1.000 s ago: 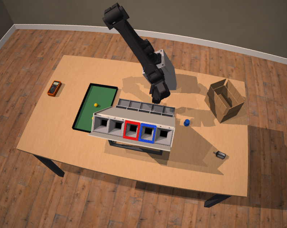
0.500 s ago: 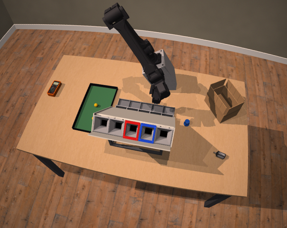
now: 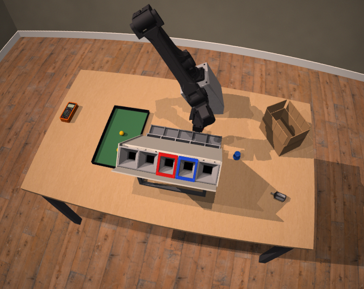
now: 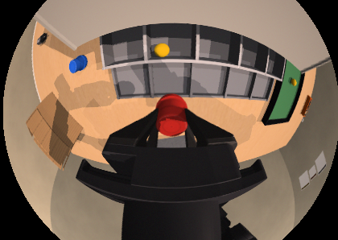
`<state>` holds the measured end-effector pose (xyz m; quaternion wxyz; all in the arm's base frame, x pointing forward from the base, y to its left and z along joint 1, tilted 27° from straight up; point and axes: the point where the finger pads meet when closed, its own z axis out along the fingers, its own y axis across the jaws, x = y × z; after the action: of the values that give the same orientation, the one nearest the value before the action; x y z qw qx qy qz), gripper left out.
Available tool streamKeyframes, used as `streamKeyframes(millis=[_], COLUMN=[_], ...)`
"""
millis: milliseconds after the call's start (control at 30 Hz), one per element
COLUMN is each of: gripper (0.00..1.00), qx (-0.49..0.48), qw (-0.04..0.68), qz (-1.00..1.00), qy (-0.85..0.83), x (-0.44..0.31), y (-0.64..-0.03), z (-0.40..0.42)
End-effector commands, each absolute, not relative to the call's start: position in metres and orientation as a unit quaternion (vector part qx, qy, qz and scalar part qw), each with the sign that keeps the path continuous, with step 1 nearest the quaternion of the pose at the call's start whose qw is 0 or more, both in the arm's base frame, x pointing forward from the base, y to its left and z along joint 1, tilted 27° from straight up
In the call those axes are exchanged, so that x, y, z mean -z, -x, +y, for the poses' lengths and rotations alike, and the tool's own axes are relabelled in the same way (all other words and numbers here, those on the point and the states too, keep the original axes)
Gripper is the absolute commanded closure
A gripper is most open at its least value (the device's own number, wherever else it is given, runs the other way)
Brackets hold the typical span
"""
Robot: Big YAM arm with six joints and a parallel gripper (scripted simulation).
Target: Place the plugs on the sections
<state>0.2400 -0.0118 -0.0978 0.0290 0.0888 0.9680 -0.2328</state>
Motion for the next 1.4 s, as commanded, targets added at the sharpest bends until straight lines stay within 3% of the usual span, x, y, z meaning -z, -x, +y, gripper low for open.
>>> streamKeyframes(millis=[0,1367], gripper=[1.00,1.00], qx=[0.233,0.230], qw=[0.029,0.040], qz=[0.968,0.969], qy=[-0.085,-0.082], x=[0.104,0.154], y=[-0.242,-0.252], z=[-0.016,-0.040])
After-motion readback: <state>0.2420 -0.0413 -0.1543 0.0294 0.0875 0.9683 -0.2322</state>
